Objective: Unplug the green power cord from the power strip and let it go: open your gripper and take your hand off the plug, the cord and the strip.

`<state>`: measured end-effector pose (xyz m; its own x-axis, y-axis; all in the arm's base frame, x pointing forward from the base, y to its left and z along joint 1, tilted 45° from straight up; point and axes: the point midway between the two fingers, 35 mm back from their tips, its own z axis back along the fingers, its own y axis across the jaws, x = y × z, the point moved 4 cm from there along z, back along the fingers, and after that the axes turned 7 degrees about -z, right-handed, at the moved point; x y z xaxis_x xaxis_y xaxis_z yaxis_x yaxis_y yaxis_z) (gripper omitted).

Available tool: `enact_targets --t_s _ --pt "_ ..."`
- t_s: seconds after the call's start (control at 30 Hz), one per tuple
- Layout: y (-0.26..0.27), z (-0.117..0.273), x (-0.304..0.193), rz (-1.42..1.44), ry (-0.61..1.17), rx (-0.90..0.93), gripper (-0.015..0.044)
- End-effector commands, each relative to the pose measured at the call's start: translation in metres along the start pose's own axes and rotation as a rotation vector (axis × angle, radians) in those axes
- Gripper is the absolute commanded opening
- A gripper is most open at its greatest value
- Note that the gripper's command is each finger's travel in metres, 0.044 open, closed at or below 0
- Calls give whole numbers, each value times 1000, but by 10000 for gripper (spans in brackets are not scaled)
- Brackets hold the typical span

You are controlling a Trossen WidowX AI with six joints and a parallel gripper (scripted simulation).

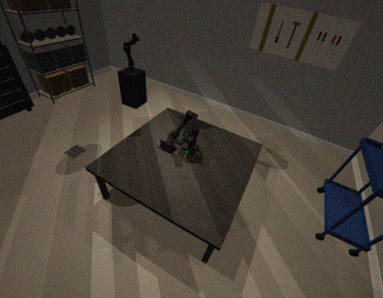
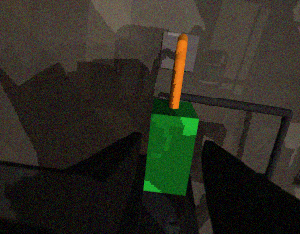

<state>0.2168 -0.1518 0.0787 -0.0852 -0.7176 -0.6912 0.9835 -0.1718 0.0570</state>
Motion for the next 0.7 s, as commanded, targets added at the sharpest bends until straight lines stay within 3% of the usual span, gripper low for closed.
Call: enact_targets --t_s 0.0,0.17,0.3,0.67 --pt "-2 -6 -1 -8 7 -2 160" --pt "-2 -6 -1 -8 7 -2 160" --pt "0 -3 0 -1 1 -1 55" --pt "0 -3 1 -1 1 -1 0"
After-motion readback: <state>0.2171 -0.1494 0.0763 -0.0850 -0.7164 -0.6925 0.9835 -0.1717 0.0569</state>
